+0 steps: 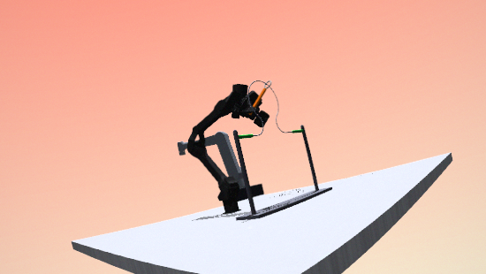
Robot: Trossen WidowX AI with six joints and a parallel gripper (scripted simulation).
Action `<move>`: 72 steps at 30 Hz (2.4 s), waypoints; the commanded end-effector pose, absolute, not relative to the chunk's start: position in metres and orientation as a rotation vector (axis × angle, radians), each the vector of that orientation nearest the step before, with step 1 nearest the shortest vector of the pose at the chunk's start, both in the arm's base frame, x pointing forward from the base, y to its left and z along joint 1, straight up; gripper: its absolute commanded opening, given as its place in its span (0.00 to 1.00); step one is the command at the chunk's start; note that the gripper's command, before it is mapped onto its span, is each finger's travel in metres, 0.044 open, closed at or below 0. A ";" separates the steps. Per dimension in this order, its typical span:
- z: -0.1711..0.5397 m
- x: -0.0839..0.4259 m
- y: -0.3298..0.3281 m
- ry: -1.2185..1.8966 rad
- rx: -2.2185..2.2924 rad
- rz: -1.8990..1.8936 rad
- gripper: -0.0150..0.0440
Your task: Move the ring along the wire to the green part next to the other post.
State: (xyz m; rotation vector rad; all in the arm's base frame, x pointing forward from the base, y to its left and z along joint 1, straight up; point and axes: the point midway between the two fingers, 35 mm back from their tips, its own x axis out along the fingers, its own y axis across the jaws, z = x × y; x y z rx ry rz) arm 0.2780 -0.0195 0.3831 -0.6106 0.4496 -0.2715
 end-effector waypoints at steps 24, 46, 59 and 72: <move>0.389 0.277 -0.026 0.405 -0.952 -0.362 0.00; 0.395 0.277 -0.030 0.362 -1.222 -0.430 0.00; 0.399 0.277 -0.031 0.333 -1.381 -0.470 0.00; 0.403 0.277 -0.031 0.301 -1.540 -0.509 0.00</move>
